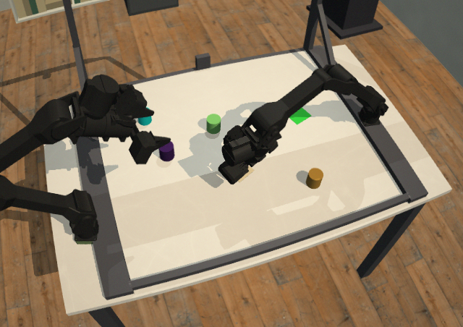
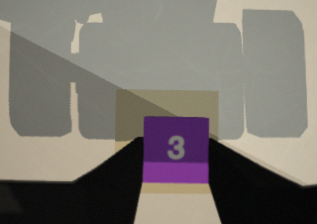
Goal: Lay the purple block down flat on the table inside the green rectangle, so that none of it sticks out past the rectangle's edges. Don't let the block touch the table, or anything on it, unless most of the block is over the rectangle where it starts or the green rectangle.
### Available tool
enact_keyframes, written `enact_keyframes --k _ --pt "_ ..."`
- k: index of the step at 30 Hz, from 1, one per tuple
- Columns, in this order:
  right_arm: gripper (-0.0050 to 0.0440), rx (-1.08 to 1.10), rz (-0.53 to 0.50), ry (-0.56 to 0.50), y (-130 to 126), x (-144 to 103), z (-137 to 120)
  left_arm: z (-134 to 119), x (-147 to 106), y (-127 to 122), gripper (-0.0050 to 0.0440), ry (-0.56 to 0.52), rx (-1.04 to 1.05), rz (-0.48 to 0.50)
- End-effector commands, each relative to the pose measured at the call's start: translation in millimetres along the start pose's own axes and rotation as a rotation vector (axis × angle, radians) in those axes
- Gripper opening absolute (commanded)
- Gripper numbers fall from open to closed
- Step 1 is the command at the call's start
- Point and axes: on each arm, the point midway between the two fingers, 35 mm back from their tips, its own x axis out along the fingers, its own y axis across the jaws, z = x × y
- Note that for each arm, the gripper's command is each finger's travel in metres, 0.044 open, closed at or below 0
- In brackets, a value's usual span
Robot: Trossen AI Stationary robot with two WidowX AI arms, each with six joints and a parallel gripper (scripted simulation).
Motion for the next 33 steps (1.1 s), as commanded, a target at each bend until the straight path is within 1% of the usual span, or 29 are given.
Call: enact_keyframes --k 1,3,4,5,7,11,13,14,17,21,23,25,27,28,30,33 --pt "0.0440 0.001 -0.003 -0.012 -0.1 -3.1 3.1 22.9 -55.9 6.2 -0.0002 -0.016 0.024 0.069" --pt "0.0440 0.001 -0.003 -0.012 -0.1 -3.1 3.1 27.8 -70.2 5.1 -0.0003 -0.016 0.024 0.070" --pt "0.0440 0.001 -0.003 -0.012 -0.1 -3.1 3.1 26.5 -67.1 4.8 -0.0003 -0.012 0.019 0.053" --pt "0.0440 0.001 -0.003 -0.012 -0.1 -3.1 3.1 28.0 -71.5 4.5 -0.0003 -0.012 0.019 0.053" --pt "0.0440 0.001 -0.003 -0.012 -0.1 -3.1 3.1 25.6 -64.9 4.5 -0.0004 -0.008 0.013 0.036" --pt "0.0440 0.001 -0.003 -0.012 -0.1 -3.1 3.1 25.6 -64.9 4.5 -0.0005 -0.008 0.013 0.036" --pt "0.0440 0.001 -0.003 -0.012 -0.1 -3.1 3.1 27.8 -71.0 1.7 -0.0020 -0.010 0.016 0.046" --pt "0.0440 0.001 -0.003 -0.012 -0.1 -3.1 3.1 30.8 -77.8 0.4 -0.0027 -0.014 0.021 0.060" --pt "0.0440 0.001 -0.003 -0.012 -0.1 -3.1 3.1 29.9 -73.8 -8.1 -0.0050 -0.012 0.017 0.051" --pt "0.0440 0.003 -0.005 -0.012 -0.3 -2.9 3.3 30.2 -70.9 -24.8 -0.0050 -0.010 0.016 0.049" --pt "0.0440 -0.001 -0.003 -0.021 0.2 -1.4 10.1 30.6 -69.1 -37.3 -0.0050 -0.010 0.016 0.049" --pt "0.0440 -0.002 0.001 -0.022 0.7 6.5 17.4 33.3 -70.7 -47.9 -0.0050 -0.014 0.021 0.061" --pt "0.0440 -0.002 0.001 -0.022 0.7 6.5 17.4 33.3 -70.7 -47.9 -0.0050 -0.014 0.021 0.061" --pt "0.0440 -0.005 0.004 -0.022 1.1 11.7 21.9 33.0 -69.0 -54.5 -0.0050 -0.014 0.019 0.058" --pt "0.0440 -0.007 0.010 -0.024 2.4 25.0 32.6 32.7 -66.1 -68.0 -0.0050 -0.012 0.018 0.053" --pt "0.0440 -0.014 0.022 -0.026 6.1 52.7 51.7 34.8 -64.7 -89.0 -0.0050 -0.014 0.019 0.058"
